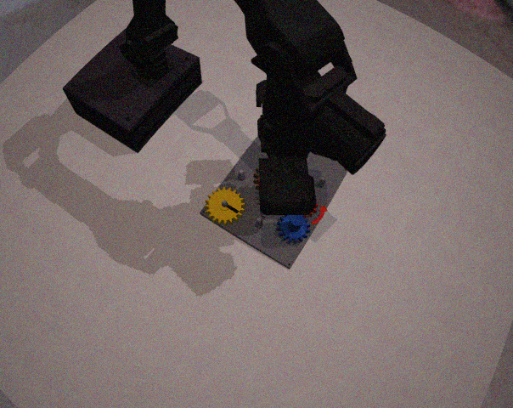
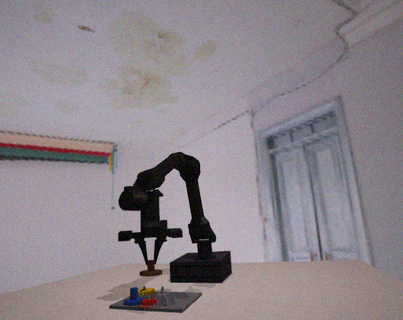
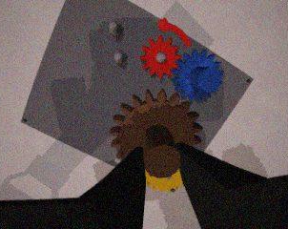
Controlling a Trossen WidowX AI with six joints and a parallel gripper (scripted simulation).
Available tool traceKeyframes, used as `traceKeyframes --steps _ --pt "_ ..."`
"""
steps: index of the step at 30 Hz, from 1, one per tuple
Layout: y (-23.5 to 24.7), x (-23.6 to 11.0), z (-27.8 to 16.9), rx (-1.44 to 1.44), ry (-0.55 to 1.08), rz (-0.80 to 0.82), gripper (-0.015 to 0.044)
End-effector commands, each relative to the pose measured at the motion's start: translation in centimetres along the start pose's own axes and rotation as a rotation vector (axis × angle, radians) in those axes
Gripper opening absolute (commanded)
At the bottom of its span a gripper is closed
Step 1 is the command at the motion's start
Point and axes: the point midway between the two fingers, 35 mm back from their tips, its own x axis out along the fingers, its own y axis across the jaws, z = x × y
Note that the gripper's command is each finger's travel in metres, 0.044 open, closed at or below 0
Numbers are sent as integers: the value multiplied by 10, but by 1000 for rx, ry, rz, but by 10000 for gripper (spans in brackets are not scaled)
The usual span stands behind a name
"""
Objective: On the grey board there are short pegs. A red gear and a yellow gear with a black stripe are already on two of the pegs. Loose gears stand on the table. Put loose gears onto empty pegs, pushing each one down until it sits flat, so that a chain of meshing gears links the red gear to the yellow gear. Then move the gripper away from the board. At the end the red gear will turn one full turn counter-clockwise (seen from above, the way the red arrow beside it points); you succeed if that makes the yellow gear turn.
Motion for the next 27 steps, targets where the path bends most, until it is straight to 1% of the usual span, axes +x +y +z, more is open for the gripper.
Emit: traceKeyframes --steps 1,16,27 --pt "-10 3 -3 -8 -7 -3 0" --pt "-41 16 -23 -23 -8 -9 0" --pt "-43 16 -24 -24 -9 -9 0"
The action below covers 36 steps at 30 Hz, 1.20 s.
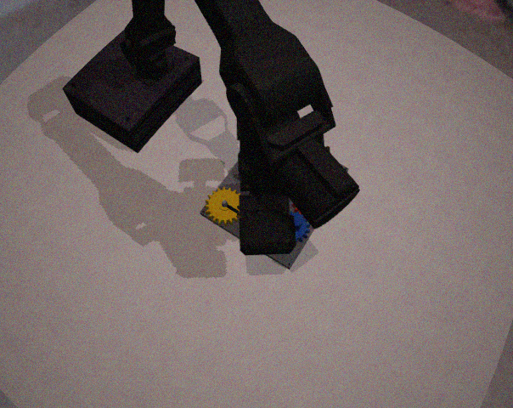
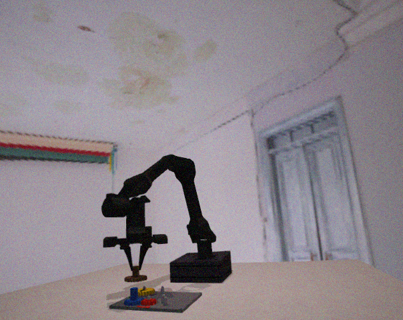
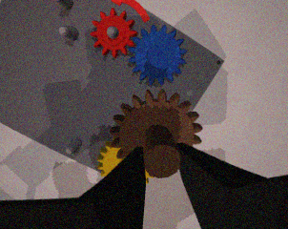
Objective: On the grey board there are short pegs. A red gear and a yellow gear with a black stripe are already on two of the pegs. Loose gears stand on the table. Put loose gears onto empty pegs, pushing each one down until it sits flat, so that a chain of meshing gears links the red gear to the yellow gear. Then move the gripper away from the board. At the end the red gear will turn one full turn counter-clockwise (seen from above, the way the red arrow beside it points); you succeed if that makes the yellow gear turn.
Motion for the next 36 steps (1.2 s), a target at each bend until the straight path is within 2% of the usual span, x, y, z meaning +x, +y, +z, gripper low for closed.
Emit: traceKeyframes --steps 1,14,36 --pt "-1 0 1 -5 -5 -1 0" --pt "-1 0 1 152 -5 -1 0" --pt "-1 20 0 113 -5 -1 0"
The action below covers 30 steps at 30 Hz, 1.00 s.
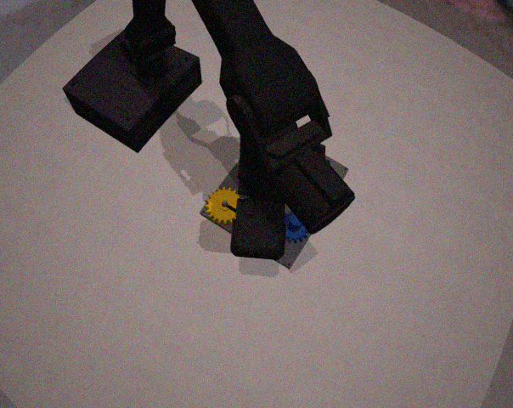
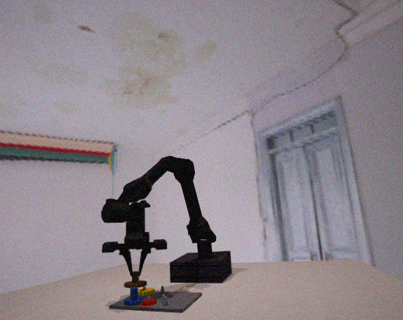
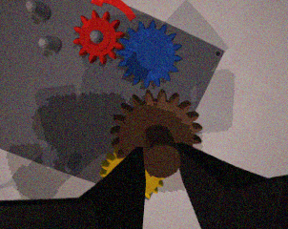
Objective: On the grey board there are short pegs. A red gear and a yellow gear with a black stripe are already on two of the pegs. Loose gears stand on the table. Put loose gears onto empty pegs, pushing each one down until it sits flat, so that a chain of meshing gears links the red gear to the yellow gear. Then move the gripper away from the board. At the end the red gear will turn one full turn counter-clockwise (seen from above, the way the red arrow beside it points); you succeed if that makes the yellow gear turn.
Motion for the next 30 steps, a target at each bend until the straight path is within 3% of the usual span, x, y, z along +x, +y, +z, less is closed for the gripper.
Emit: traceKeyframes --steps 1,21,30 --pt "0 6 0 -12 -3 2 0" --pt "0 27 0 281 -3 2 0" --pt "0 29 1 223 -3 2 0"
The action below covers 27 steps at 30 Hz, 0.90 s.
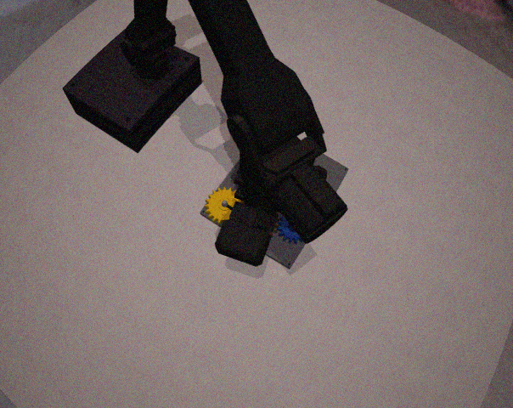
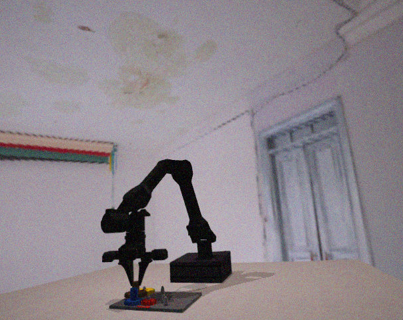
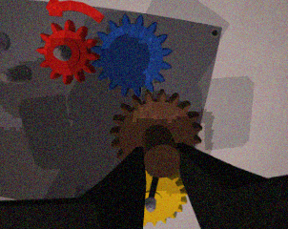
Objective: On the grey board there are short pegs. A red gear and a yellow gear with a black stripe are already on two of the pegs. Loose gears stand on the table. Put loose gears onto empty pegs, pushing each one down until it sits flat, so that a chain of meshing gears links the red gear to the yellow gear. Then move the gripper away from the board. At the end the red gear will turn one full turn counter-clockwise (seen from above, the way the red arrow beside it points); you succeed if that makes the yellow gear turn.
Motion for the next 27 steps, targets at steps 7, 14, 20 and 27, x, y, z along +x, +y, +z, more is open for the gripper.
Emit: traceKeyframes --steps 7,14,20,27 --pt "0 3 1 -161 -4 -3 0" --pt "0 4 0 -262 -4 -3 0" --pt "-1 5 1 -268 -4 -3 0" --pt "0 4 1 -203 -4 -3 131"
